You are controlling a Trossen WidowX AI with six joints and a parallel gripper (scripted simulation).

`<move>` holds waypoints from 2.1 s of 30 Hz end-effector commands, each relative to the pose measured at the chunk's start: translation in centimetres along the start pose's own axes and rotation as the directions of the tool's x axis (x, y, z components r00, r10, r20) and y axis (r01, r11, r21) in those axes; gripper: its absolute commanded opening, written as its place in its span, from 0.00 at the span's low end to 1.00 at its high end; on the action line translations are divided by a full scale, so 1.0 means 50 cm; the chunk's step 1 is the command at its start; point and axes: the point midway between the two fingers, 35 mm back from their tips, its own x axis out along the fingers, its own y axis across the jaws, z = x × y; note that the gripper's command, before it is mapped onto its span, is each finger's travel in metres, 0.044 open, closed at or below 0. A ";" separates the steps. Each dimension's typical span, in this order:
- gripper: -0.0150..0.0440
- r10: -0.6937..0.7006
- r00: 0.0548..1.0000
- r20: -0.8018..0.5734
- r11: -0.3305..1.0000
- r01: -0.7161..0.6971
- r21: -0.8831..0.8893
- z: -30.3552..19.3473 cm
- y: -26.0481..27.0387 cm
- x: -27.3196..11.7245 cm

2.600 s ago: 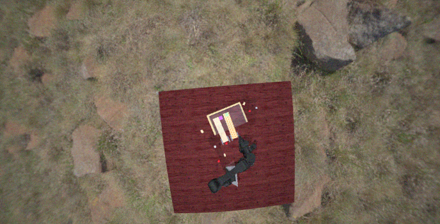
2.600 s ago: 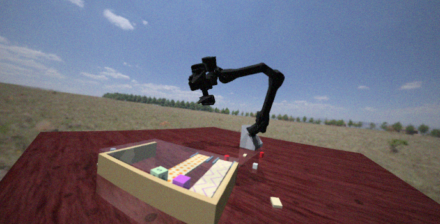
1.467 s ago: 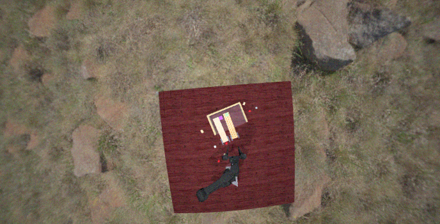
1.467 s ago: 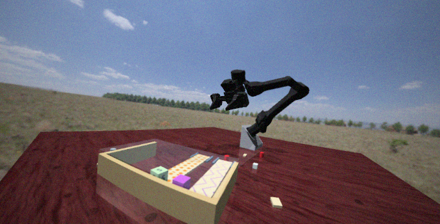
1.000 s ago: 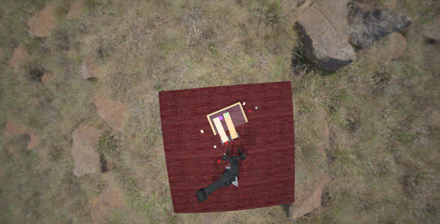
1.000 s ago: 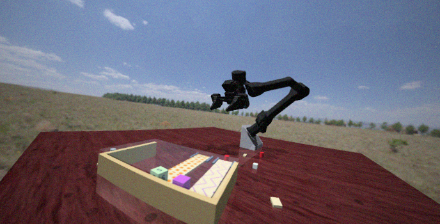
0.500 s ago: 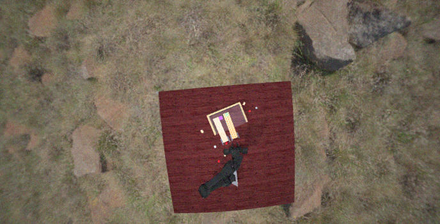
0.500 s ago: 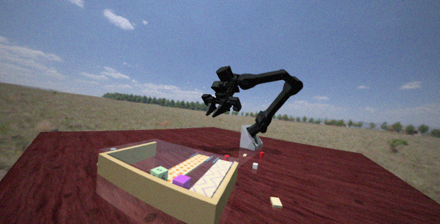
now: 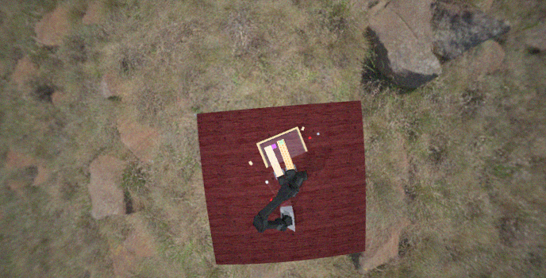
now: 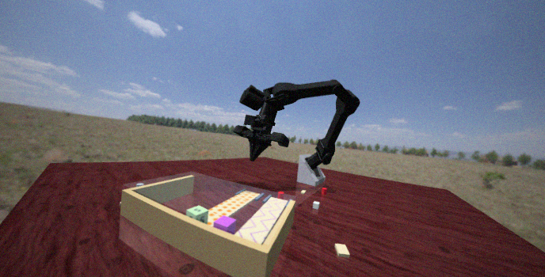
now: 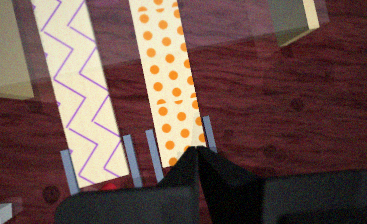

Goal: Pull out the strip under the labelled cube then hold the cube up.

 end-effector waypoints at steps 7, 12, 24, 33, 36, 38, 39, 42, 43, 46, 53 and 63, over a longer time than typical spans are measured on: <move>0.25 0.085 0.958 -0.273 0.988 -0.117 -0.104 -0.017 0.007 0.074; 0.25 0.085 0.958 -0.273 0.988 -0.117 -0.104 -0.017 0.007 0.074; 0.25 0.085 0.958 -0.273 0.988 -0.117 -0.104 -0.024 0.006 0.107; 0.25 0.085 0.958 -0.272 0.988 -0.117 -0.104 -0.032 0.006 0.136; 0.25 0.085 0.958 -0.272 0.988 -0.117 -0.104 -0.034 0.007 0.146; 0.25 0.085 0.958 -0.272 0.988 -0.117 -0.104 -0.036 0.007 0.152; 0.25 0.085 0.958 -0.272 0.988 -0.117 -0.104 -0.036 0.007 0.155; 0.25 0.085 0.958 -0.272 0.988 -0.117 -0.104 -0.039 0.008 0.165; 0.25 0.086 0.958 -0.272 0.988 -0.118 -0.104 -0.040 0.008 0.168; 0.25 0.086 0.958 -0.272 0.988 -0.118 -0.104 -0.042 0.009 0.178; 0.25 0.087 0.958 -0.272 0.987 -0.119 -0.103 -0.050 0.011 0.200; 0.25 0.088 0.958 -0.272 0.987 -0.120 -0.103 -0.054 0.012 0.210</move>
